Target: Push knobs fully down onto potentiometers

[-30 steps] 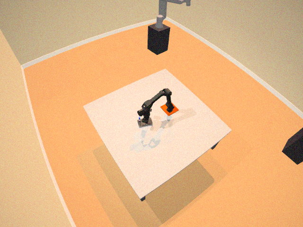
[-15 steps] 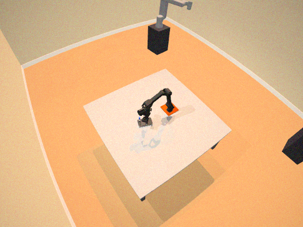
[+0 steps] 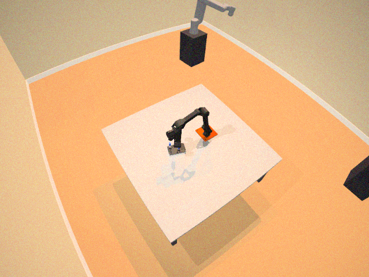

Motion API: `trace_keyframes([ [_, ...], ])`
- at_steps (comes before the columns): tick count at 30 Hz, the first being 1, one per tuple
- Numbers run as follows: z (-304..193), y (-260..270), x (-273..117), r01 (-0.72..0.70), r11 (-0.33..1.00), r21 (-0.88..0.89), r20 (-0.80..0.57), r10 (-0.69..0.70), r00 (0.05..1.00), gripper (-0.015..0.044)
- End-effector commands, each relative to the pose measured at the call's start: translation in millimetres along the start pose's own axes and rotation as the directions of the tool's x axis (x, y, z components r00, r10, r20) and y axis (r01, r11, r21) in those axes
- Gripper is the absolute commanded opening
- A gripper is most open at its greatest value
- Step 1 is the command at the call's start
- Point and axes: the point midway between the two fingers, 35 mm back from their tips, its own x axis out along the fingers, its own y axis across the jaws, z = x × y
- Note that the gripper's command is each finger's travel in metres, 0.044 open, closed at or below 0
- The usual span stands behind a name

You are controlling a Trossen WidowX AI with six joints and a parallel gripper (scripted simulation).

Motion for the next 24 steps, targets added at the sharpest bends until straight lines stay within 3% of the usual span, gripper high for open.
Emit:
trace_keyframes([
  [1, 4, 0, -1, 0.002, 0.988, -0.156, -0.006, -0.003, 1.0, 0.0],
  [12, 14, -1, -6, 0.007, 0.86, -0.511, -0.004, -0.01, 1.0, 0.0],
  [24, 25, -3, -11, 0.01, 0.581, -0.814, -0.002, -0.019, 1.0, 0.0],
])
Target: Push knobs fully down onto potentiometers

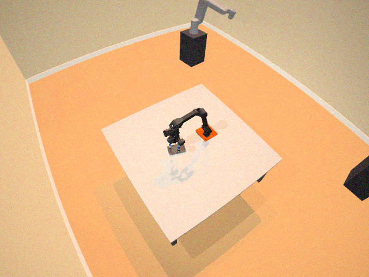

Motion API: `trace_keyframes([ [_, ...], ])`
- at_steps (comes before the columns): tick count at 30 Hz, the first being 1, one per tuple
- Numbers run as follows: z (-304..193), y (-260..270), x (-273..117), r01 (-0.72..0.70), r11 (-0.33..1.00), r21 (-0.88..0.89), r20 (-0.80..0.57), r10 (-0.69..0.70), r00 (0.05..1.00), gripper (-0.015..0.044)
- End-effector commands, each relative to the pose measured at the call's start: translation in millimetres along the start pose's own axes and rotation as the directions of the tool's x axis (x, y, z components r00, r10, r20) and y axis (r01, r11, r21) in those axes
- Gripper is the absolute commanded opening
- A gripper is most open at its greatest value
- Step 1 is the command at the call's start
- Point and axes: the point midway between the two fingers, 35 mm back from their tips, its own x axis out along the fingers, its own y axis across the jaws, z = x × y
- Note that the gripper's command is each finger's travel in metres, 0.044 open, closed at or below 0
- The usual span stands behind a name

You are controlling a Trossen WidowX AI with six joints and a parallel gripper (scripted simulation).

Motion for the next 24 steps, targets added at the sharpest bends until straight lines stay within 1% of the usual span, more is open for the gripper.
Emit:
trace_keyframes([
  [1, 2, -4, -1, 0.003, 0.987, -0.161, -0.009, -0.005, 1.0, 0.0],
  [6, 4, -8, -3, 0.003, 0.944, -0.33, -0.012, -0.007, 1.0, 0.0],
  [12, 7, -12, -5, 0.001, 0.857, -0.515, -0.015, -0.009, 1.0, 0.0],
  [18, 10, -17, -8, -0.004, 0.734, -0.679, -0.018, -0.012, 1.0, 0.0],
  [24, 12, -21, -10, -0.01, 0.58, -0.814, -0.022, -0.014, 1.0, 0.0],
])
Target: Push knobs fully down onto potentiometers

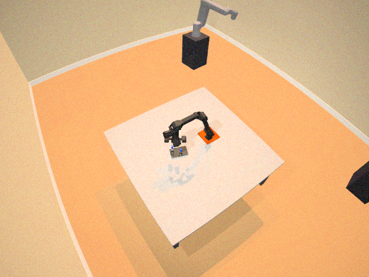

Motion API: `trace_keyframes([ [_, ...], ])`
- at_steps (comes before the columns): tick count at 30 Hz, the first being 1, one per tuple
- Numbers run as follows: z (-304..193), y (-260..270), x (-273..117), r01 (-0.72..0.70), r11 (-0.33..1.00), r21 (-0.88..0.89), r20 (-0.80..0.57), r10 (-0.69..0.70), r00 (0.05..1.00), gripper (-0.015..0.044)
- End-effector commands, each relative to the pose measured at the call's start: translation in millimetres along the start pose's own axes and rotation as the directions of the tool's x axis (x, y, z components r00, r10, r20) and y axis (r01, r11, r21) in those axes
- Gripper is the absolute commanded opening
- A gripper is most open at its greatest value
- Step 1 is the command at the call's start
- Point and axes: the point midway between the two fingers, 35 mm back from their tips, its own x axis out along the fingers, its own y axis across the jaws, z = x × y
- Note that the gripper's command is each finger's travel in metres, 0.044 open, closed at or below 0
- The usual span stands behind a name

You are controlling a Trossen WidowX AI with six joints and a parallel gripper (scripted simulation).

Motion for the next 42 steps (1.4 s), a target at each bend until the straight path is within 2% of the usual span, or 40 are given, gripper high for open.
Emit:
trace_keyframes([
  [1, -2, -4, 0, -0.006, 0.987, -0.159, -0.01, 0.005, 1.0, 0.0],
  [12, -5, -12, -4, -0.015, 0.859, -0.511, -0.017, 0.007, 1.0, 0.0],
  [25, -10, -22, -9, -0.027, 0.555, -0.831, -0.025, 0.01, 1.0, 0.0],
  [34, -13, -27, -12, -0.034, 0.299, -0.954, -0.031, 0.013, 0.999, 0.0],
  [42, -13, -27, -10, -0.034, 0.294, -0.955, -0.032, 0.013, 0.999, 0.0],
])
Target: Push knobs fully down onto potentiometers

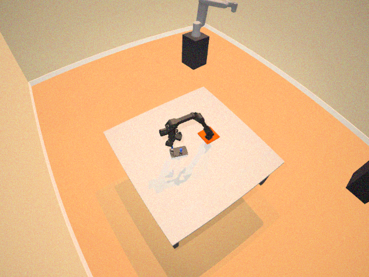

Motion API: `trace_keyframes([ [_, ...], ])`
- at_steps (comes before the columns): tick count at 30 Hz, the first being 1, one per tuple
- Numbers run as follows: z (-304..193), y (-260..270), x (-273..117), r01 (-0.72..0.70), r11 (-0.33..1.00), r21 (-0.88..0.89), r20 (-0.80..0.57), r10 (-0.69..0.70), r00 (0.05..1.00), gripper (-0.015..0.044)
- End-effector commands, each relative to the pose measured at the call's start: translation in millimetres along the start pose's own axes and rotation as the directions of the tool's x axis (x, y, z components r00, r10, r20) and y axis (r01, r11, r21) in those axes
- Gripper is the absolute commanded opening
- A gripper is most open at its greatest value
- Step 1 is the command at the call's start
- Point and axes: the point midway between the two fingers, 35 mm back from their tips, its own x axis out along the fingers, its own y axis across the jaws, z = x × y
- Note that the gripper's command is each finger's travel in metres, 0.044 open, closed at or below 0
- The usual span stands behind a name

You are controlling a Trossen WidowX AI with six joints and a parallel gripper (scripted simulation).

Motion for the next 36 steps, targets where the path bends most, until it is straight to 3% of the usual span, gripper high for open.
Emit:
trace_keyframes([
  [1, -1, 1, 7, -0.007, 1.0, -0.017, 0.001, 0.007, 1.0, 0.0],
  [36, 0, 1, 40, -0.007, 1.0, -0.017, 0.001, 0.007, 1.0, 0.0],
])
